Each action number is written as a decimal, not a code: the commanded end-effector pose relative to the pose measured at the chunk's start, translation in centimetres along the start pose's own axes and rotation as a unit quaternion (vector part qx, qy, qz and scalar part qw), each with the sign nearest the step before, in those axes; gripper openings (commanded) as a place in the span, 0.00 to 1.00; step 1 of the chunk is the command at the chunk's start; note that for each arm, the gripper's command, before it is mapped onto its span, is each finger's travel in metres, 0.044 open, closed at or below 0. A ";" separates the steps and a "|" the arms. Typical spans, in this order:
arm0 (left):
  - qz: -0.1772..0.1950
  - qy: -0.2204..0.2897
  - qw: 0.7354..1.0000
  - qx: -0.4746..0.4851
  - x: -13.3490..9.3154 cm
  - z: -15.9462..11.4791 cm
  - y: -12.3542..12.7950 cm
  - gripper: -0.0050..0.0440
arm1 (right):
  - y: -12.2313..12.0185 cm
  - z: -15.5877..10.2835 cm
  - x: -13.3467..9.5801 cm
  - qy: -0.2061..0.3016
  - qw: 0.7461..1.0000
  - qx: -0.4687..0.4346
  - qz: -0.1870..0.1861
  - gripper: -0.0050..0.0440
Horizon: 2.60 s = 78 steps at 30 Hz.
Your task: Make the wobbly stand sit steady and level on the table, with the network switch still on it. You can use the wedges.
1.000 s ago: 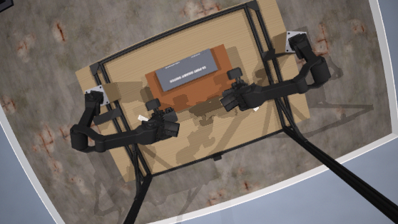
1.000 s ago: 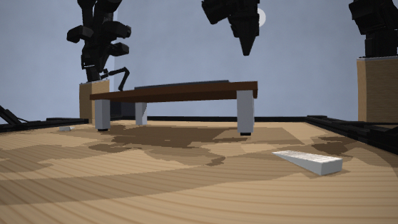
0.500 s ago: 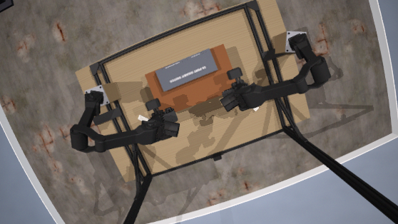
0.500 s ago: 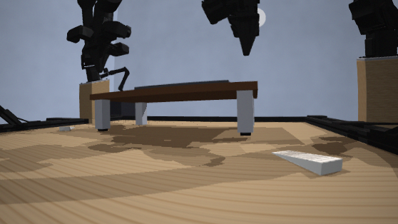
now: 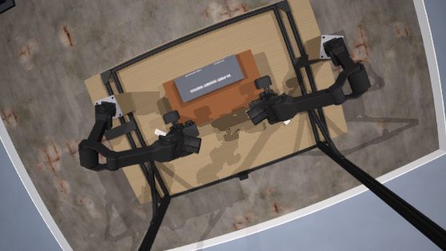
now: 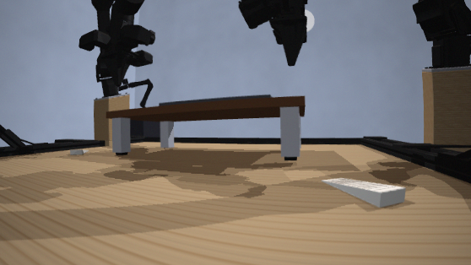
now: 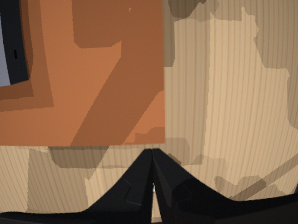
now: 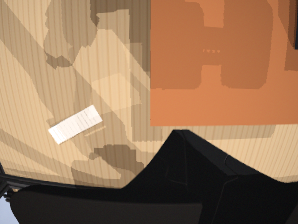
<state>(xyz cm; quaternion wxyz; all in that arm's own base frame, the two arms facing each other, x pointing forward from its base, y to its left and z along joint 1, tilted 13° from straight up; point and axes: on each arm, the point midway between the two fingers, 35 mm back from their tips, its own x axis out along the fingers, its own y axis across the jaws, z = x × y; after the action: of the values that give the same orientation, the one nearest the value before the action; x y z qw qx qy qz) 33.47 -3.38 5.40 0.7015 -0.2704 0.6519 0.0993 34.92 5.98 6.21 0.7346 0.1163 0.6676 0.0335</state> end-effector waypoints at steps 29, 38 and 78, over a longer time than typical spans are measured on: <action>0.000 0.000 1.000 0.000 0.0 0.0 0.0 0.10 | 0.3 1.1 -0.6 -0.024 1.000 -0.006 0.004 0.10; 0.000 0.000 1.000 0.000 0.0 0.0 0.0 0.10 | 3.4 9.6 -8.7 -0.238 0.969 -0.060 0.033 0.10; 0.000 0.000 1.000 0.000 0.0 0.0 0.0 0.10 | 9.6 15.3 -36.6 -0.646 0.746 -0.137 0.081 0.10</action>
<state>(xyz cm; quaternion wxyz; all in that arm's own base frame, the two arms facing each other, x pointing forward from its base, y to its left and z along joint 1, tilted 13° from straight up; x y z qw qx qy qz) 33.47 -3.38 5.41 0.7015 -0.2704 0.6518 0.0993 46.87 5.92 45.03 0.9924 0.0647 0.0119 0.1036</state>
